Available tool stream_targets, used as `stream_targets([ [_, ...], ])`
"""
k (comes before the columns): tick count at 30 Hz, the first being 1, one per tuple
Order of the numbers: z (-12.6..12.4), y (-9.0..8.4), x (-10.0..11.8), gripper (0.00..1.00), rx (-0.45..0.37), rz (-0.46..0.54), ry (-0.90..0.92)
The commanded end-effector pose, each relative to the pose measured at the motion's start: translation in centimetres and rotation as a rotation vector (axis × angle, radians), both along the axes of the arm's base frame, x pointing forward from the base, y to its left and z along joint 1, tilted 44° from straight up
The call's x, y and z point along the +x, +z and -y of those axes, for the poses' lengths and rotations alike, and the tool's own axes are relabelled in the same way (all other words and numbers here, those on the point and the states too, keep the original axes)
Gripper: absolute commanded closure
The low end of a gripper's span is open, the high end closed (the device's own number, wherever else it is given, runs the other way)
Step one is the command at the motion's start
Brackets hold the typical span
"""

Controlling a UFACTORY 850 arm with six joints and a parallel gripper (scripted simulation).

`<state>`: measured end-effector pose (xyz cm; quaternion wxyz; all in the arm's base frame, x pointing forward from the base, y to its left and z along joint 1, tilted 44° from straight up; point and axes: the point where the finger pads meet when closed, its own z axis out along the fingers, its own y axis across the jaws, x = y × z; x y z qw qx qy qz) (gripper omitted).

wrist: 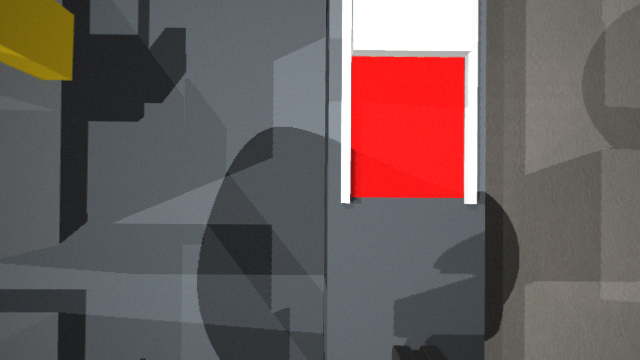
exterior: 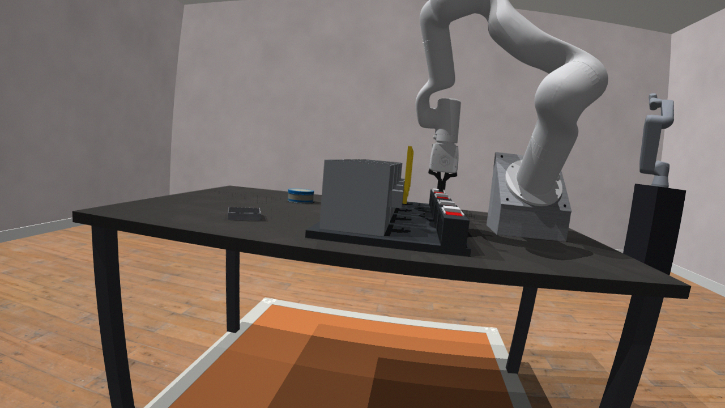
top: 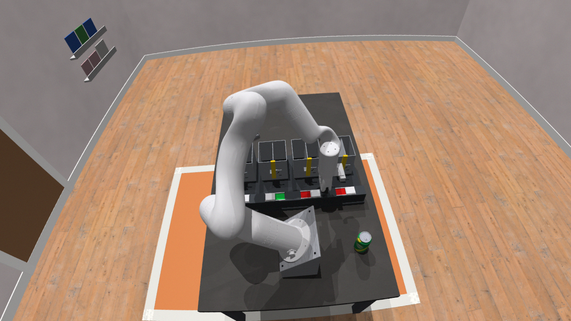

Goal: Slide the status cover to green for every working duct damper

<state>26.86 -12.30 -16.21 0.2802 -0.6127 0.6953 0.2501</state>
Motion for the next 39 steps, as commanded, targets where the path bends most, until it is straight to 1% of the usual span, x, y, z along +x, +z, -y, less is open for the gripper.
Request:
stream_targets([
  [1, 0.01, -0.09, 0.07, 1.0, -0.002, 0.001, -0.001],
  [13, -0.53, -0.64, 0.14, 1.0, -0.002, 0.001, -0.001],
  [39, -0.66, -0.78, 0.15, 1.0, -0.002, 0.001, -0.001],
])
